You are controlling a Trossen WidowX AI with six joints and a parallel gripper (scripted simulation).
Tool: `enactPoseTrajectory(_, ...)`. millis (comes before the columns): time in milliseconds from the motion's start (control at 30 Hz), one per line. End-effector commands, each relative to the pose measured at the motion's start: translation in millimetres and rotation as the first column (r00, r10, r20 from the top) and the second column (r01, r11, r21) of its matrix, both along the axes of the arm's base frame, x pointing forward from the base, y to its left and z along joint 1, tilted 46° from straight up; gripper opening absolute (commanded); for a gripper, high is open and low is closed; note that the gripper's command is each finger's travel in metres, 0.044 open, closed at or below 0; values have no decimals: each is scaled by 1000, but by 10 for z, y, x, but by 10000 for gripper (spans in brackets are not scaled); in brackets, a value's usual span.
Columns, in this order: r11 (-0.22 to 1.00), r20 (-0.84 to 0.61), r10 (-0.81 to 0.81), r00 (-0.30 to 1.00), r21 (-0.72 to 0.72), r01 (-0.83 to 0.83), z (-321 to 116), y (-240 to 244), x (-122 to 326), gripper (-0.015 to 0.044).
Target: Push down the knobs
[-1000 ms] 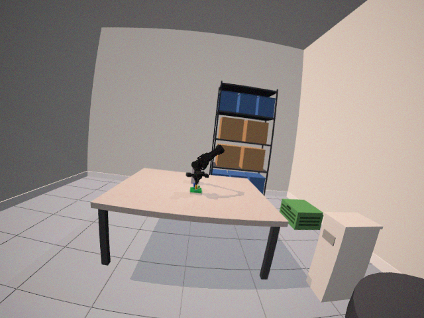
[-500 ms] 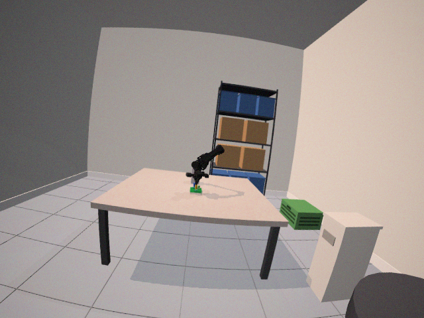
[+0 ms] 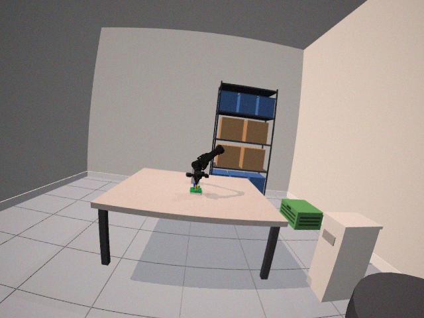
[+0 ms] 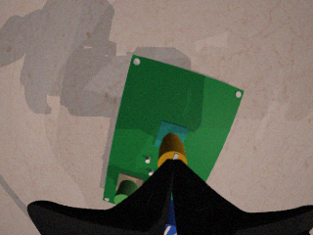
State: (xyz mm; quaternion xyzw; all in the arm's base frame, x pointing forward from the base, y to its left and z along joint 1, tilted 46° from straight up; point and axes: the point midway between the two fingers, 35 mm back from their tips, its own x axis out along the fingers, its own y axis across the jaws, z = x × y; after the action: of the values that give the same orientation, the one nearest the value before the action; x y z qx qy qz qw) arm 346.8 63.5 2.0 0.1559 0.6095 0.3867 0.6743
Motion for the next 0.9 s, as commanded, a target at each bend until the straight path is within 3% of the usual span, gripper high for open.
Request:
enactPoseTrajectory(0,1000,8,18,1000,2,-18,-53,92,13,0)
enactPoseTrajectory(867,1000,8,18,1000,3,-18,-74,114,11,0)
